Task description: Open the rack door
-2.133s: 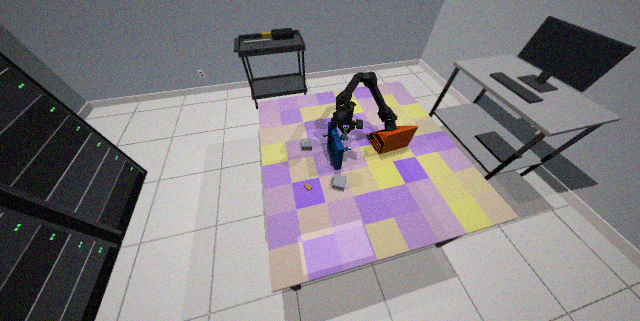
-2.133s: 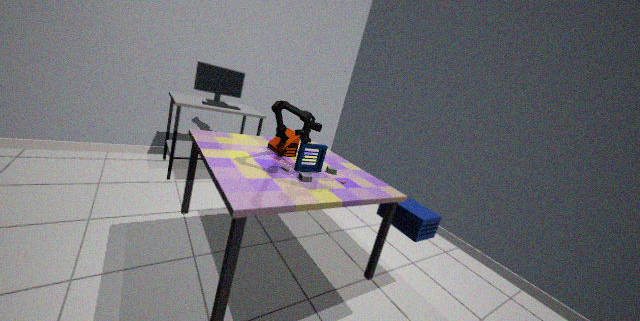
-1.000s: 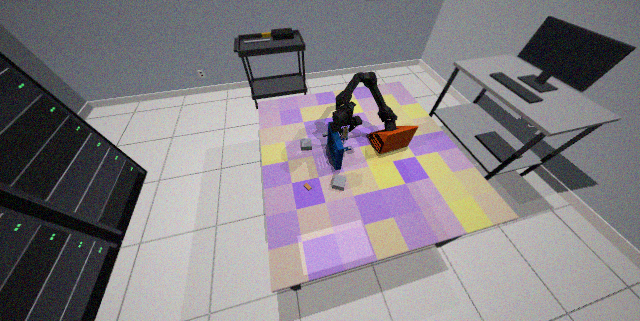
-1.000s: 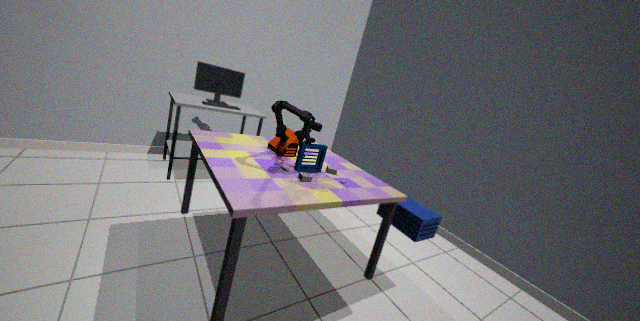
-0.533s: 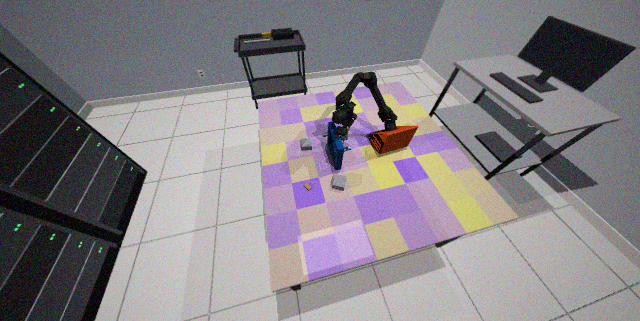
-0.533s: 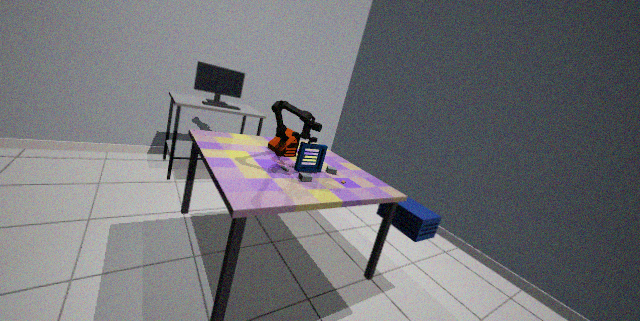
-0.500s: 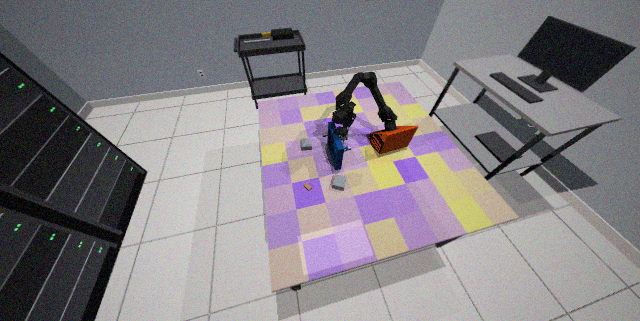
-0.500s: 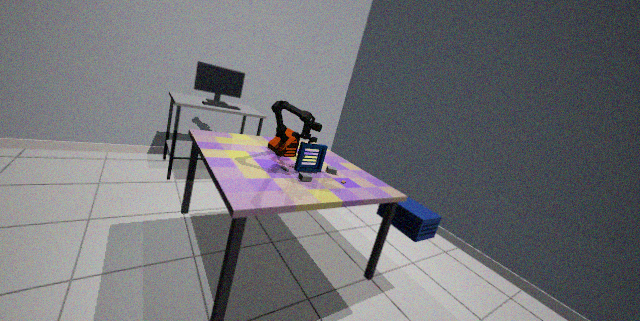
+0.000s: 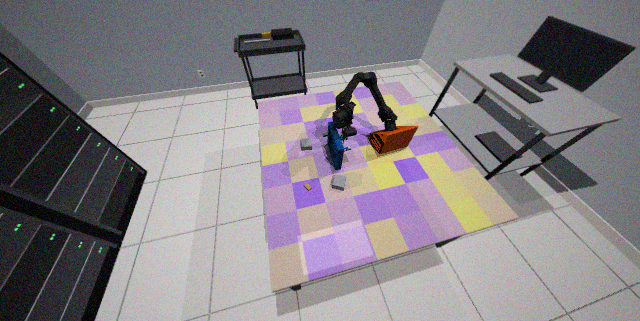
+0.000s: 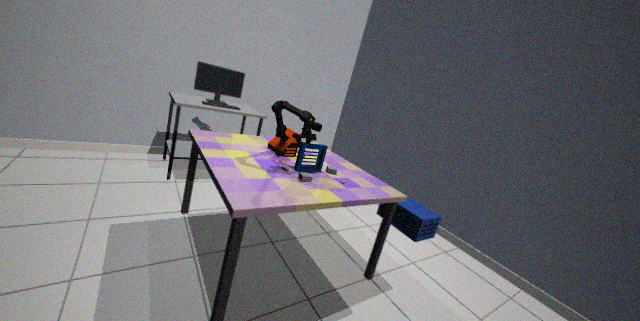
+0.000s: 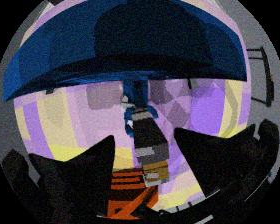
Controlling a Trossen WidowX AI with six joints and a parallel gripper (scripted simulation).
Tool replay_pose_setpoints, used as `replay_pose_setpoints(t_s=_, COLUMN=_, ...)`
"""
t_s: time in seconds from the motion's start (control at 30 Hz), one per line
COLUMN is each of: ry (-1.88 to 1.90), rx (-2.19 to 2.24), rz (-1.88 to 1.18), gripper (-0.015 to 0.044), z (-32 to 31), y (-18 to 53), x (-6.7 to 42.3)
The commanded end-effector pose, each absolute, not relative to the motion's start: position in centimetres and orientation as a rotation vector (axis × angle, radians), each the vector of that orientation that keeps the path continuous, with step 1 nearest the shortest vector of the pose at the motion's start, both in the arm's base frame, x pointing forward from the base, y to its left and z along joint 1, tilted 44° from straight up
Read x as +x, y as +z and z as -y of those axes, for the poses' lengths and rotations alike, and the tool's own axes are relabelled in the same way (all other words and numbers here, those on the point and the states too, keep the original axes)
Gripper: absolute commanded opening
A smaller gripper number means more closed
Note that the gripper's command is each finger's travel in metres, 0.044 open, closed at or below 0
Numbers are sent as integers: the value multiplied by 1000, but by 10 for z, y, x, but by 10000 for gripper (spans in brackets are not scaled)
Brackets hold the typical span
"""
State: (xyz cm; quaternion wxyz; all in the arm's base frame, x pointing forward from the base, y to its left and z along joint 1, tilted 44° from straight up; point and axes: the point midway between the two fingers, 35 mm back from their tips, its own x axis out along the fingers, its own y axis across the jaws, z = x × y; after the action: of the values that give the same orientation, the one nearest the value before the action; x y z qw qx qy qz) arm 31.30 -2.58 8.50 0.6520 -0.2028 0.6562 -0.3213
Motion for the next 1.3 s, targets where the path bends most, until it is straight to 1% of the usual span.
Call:
replay_pose_setpoints(t_s=0.0, ry=-603, rx=-594, rz=-1559, gripper=298, z=26, y=85, x=313)
replay_pose_setpoints(t_s=0.53, ry=49, rx=-1178, rz=-1779, gripper=298, z=26, y=85, x=313)
replay_pose_setpoints(t_s=1.0, ry=704, rx=-1645, rz=-1815, gripper=298, z=26, y=85, x=313)
replay_pose_setpoints(t_s=1.2, ry=737, rx=-1666, rz=-1812, gripper=298, z=26, y=85, x=313)
replay_pose_setpoints(t_s=1.27, ry=737, rx=-1666, rz=-1812, gripper=245, z=26, y=85, x=313)
